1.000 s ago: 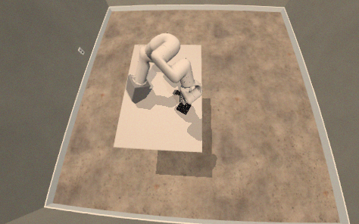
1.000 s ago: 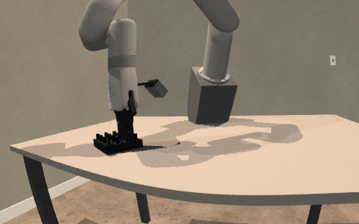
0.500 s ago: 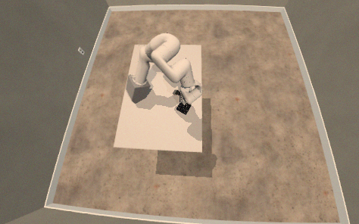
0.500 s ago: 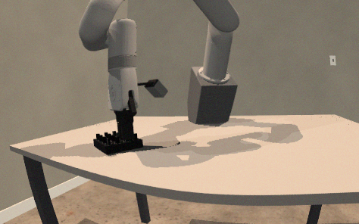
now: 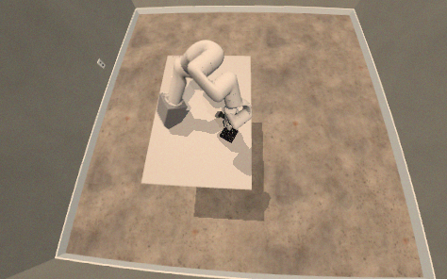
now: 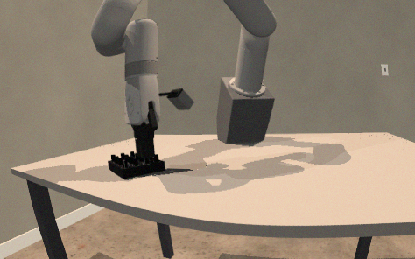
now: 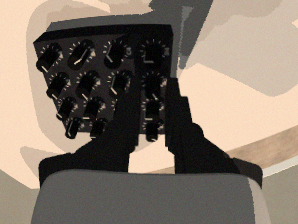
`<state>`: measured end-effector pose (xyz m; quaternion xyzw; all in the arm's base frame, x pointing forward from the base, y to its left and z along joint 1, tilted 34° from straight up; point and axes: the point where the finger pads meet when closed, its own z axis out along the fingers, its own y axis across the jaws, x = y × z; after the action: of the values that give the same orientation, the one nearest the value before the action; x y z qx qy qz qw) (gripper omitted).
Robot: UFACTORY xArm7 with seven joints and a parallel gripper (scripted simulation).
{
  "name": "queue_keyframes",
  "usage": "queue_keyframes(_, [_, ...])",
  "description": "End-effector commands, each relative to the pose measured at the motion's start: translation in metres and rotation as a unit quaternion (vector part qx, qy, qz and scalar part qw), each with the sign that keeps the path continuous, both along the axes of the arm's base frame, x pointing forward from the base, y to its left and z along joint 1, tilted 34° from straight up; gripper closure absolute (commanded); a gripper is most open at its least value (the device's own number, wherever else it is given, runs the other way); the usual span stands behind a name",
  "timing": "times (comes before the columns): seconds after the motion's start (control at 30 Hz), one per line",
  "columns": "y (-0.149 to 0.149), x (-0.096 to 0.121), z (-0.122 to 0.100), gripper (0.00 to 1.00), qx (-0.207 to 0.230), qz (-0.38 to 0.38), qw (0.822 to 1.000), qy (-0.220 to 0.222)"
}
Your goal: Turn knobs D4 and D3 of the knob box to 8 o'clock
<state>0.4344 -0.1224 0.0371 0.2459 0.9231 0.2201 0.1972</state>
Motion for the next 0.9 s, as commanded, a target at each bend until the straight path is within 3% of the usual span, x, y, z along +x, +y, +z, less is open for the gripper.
queue_keyframes(0.0, [-0.004, -0.004, 0.008, 0.81, -0.001, -0.001, 1.000, -0.001])
queue_keyframes(0.37, [-0.010, -0.013, 0.024, 0.81, -0.001, -0.001, 1.000, -0.001])
queue_keyframes(0.87, [-0.010, -0.013, 0.025, 0.81, -0.001, -0.001, 1.000, -0.001])
